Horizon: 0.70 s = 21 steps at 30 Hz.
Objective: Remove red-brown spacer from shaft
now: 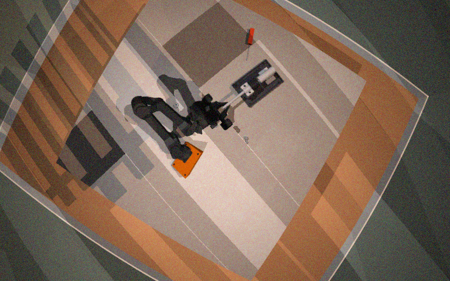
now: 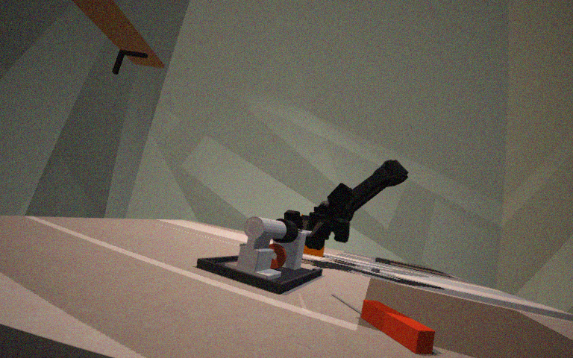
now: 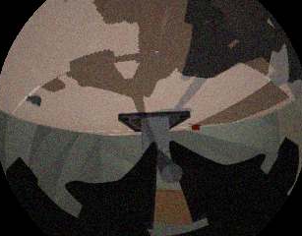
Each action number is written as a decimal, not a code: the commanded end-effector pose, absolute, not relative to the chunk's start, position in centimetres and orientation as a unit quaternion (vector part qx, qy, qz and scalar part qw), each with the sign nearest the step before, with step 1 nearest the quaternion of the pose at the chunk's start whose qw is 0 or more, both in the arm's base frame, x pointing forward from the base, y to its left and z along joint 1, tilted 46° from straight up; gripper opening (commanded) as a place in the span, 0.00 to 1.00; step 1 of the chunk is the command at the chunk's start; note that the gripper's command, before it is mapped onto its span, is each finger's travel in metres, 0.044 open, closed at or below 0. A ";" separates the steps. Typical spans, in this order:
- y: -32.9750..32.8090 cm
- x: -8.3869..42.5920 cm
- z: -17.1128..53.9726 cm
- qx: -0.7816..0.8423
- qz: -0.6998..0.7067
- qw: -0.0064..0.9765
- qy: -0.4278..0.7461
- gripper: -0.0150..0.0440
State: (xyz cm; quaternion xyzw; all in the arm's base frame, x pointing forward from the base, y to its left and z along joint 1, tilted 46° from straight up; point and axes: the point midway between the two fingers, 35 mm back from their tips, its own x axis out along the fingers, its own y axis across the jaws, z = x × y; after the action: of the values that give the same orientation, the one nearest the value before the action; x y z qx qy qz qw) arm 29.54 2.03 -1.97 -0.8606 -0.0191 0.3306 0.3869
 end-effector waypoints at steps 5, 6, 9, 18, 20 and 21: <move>1.9 29.9 -2.0 -0.862 0.330 0.385 -0.019 0.25; 1.9 30.0 -2.0 -0.862 0.330 0.385 -0.019 0.25; 1.9 30.1 -2.0 -0.862 0.330 0.385 -0.019 0.25; 1.9 30.4 -2.1 -0.862 0.329 0.385 -0.019 0.25; 1.9 30.5 -2.1 -0.862 0.329 0.385 -0.019 0.25; 1.9 30.5 -2.1 -0.862 0.329 0.385 -0.019 0.25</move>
State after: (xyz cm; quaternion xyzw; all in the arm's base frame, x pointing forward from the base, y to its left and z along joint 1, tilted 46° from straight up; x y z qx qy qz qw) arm 30.15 1.98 -2.16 -0.8598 -0.0191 0.3324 0.3871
